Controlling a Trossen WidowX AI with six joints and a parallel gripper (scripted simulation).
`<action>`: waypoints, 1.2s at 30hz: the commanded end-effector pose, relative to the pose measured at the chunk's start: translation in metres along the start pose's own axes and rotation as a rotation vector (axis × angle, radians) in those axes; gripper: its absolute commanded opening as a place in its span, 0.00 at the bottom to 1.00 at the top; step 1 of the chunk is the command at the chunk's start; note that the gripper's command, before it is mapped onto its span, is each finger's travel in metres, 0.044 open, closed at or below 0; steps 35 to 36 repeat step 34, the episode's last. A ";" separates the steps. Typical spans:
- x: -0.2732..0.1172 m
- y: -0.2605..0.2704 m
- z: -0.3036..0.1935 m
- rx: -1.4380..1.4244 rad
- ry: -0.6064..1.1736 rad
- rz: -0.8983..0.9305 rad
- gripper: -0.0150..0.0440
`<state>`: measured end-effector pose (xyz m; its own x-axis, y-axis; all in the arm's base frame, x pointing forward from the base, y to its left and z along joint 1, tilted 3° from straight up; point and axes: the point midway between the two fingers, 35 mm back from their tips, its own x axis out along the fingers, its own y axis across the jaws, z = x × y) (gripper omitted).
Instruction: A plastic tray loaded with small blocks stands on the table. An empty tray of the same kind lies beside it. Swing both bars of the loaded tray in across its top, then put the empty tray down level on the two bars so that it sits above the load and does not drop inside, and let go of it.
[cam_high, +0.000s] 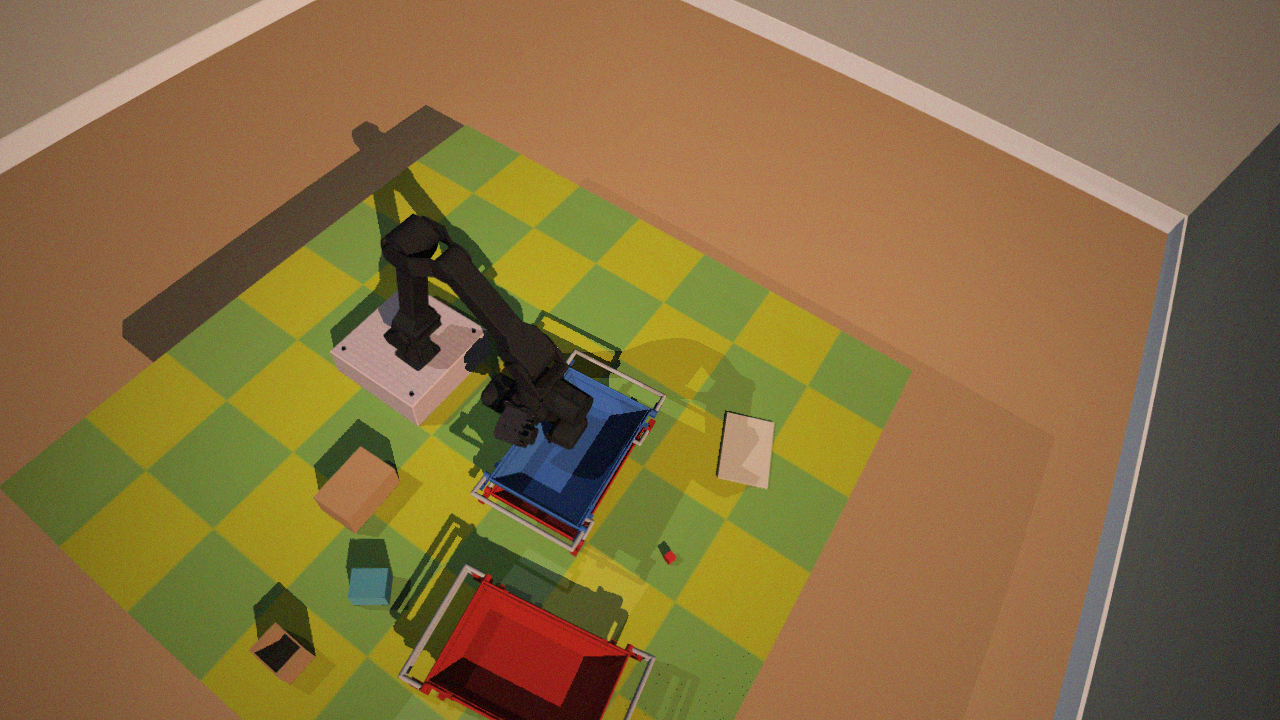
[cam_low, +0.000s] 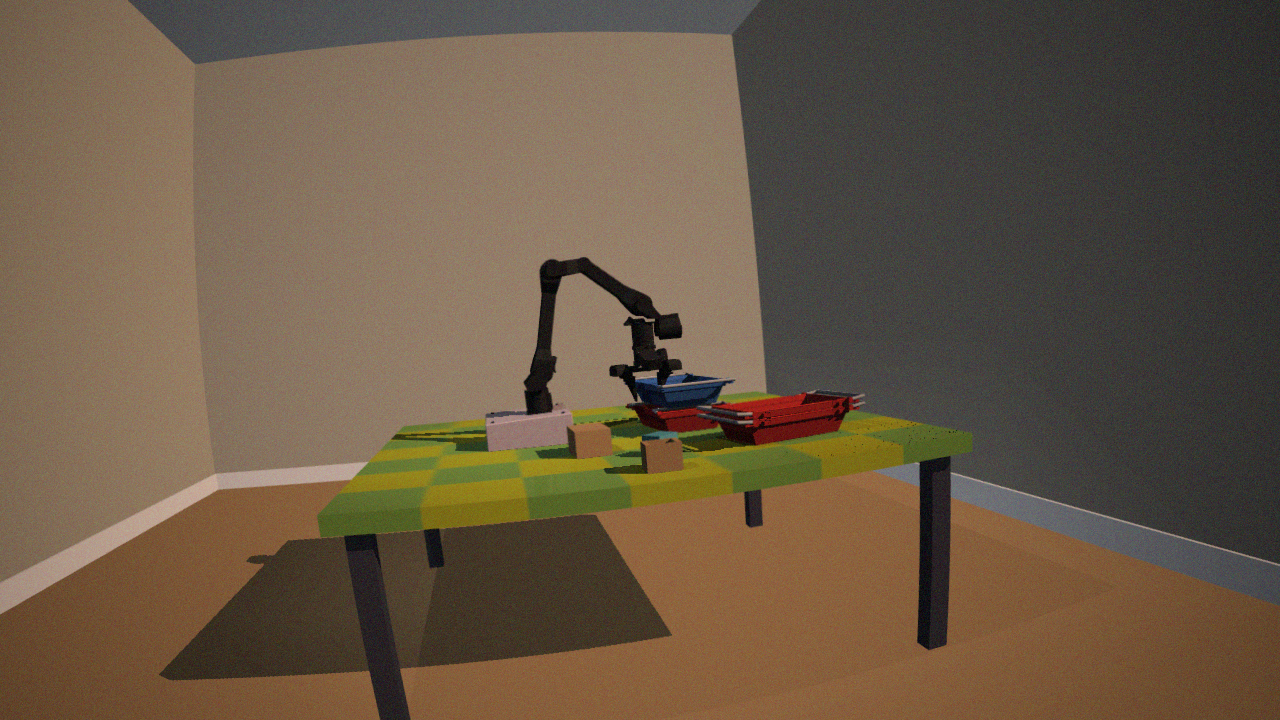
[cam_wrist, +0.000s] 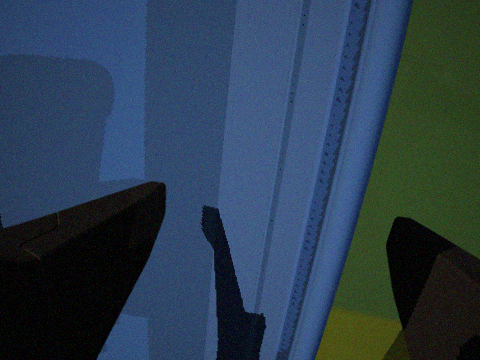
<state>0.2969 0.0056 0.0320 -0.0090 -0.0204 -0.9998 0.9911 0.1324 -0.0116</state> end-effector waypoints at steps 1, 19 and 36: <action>0.002 -0.002 0.000 -0.001 -0.003 -0.010 0.88; -0.025 0.005 0.000 0.000 -0.001 -0.003 1.00; -0.109 0.002 0.000 -0.001 -0.002 -0.009 1.00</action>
